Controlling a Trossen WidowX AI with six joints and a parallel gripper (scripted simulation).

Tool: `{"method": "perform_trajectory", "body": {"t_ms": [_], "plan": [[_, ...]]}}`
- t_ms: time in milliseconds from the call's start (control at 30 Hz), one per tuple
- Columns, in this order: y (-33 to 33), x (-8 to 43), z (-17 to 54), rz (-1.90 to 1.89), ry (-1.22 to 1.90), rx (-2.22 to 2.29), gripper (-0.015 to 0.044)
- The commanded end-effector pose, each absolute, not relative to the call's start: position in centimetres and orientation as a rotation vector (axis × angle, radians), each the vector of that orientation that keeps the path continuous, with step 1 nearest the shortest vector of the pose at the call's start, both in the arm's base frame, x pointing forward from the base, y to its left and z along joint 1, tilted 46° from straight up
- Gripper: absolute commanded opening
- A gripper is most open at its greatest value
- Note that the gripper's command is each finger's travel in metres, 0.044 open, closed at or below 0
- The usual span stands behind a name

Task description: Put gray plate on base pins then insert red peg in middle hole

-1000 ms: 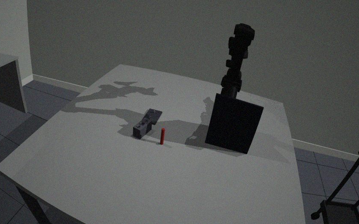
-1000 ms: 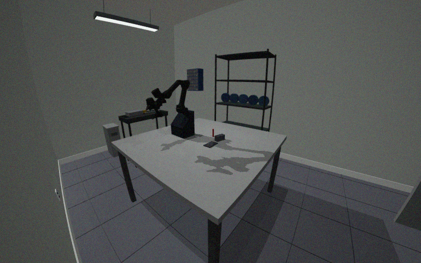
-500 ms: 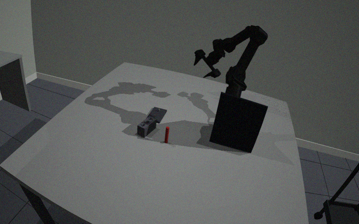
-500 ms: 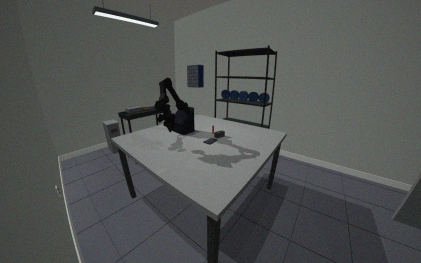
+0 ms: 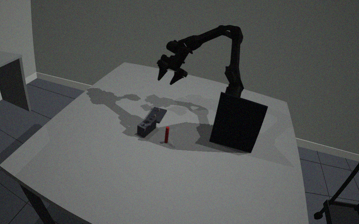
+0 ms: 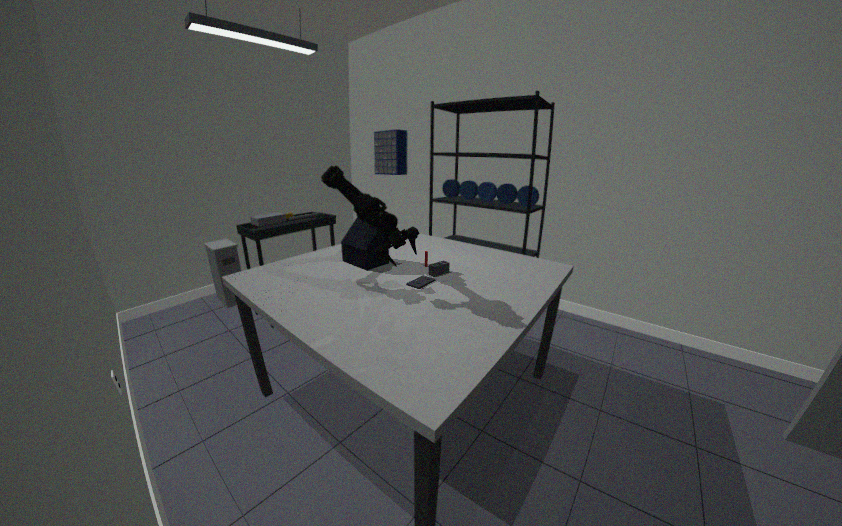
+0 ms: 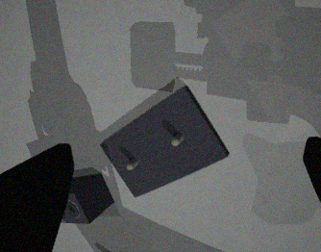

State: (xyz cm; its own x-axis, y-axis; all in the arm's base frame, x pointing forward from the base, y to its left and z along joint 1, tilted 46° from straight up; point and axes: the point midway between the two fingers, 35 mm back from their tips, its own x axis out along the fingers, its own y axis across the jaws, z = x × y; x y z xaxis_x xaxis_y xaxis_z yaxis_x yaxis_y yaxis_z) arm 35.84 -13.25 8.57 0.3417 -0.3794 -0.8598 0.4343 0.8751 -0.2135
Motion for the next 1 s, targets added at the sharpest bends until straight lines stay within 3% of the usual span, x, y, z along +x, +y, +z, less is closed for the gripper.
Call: {"method": "perform_trajectory", "body": {"t_ms": [0,467,833,967], "plan": [[-8.1,37.2,4.0,-0.310,1.327,-0.301,0.0440],[6.1,34.1,-9.0,0.540,1.711,-1.654,0.0440],[6.2,34.0,-9.5,0.561,1.713,-1.687,0.0440],[2.5,34.3,-13.1,0.559,1.714,-1.689,0.0440]]}}
